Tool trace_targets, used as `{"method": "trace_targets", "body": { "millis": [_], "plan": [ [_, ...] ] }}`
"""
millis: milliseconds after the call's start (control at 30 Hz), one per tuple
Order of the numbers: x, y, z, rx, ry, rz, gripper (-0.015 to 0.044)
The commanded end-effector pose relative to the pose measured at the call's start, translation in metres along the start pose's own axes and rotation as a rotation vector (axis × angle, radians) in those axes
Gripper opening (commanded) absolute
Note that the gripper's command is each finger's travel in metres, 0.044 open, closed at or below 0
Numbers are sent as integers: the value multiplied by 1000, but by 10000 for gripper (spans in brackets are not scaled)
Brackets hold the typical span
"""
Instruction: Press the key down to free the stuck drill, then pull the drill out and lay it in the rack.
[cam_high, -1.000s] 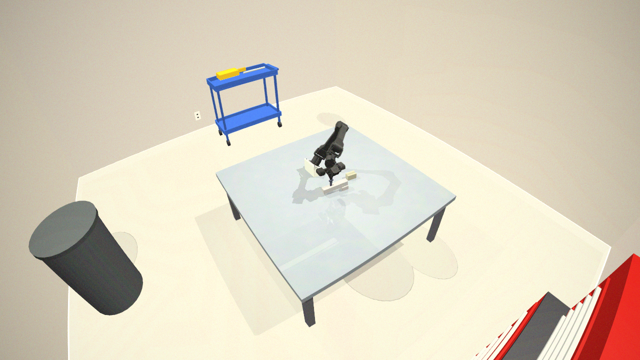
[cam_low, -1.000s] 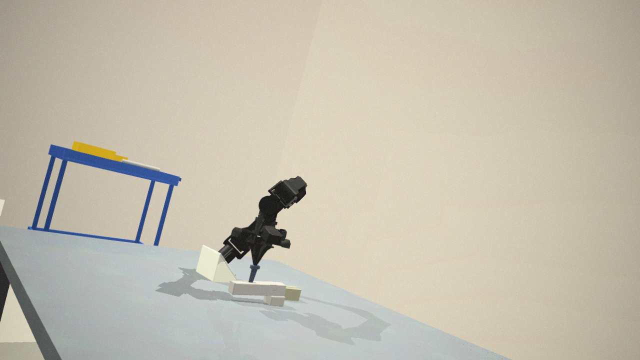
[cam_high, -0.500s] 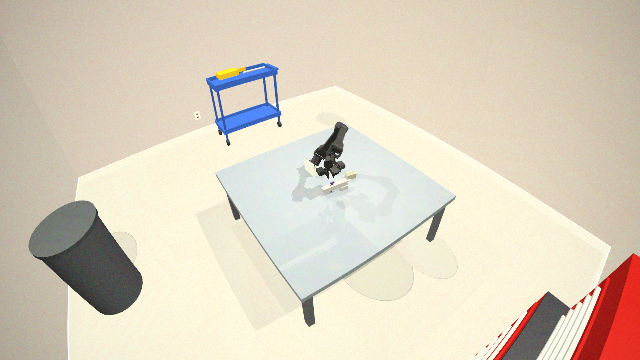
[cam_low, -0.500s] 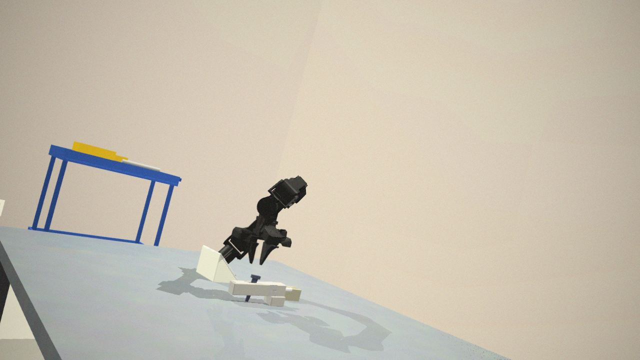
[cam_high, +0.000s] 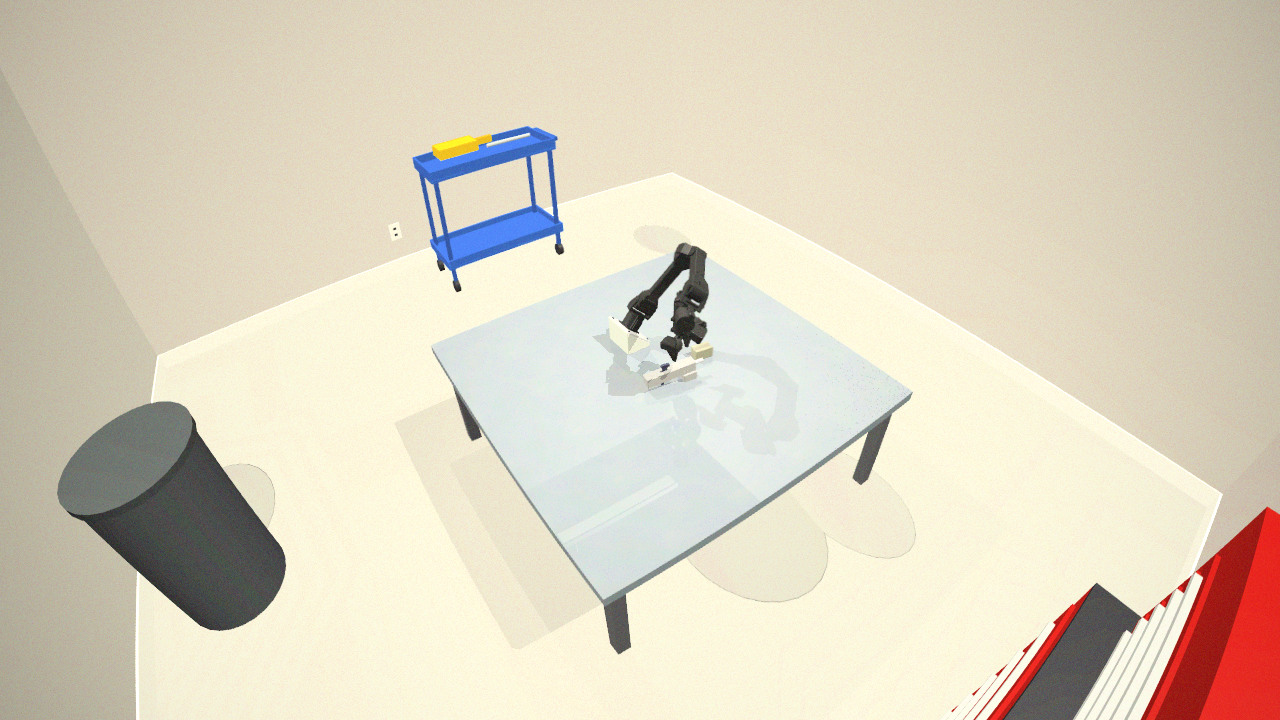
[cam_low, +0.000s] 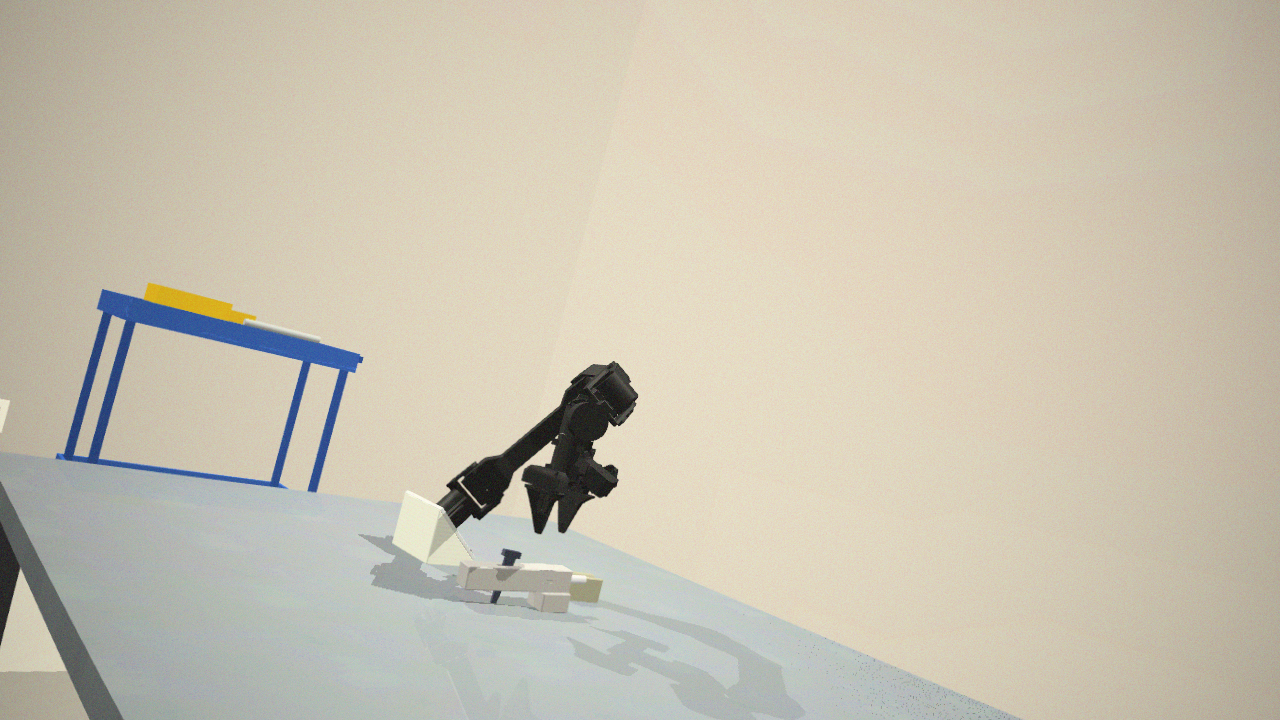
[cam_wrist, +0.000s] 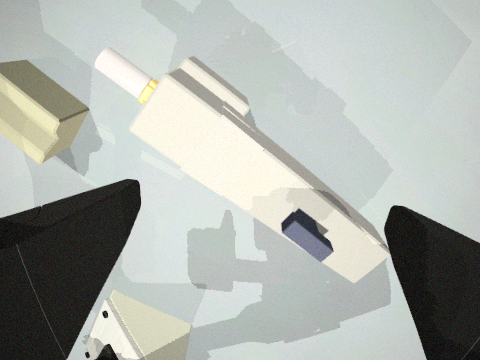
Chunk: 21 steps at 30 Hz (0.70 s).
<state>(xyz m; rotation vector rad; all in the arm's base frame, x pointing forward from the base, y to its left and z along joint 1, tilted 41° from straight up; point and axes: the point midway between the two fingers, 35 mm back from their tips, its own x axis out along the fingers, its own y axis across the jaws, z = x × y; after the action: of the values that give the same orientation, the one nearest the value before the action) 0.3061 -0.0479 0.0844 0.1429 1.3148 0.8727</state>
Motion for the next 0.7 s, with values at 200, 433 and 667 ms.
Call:
{"method": "trace_targets", "body": {
  "millis": [200,433,667],
  "plan": [
    [51,94,45,-968,-28,30,440],
    [51,94,45,-968,-28,30,440],
    [51,94,45,-968,-28,30,440]
  ]
}}
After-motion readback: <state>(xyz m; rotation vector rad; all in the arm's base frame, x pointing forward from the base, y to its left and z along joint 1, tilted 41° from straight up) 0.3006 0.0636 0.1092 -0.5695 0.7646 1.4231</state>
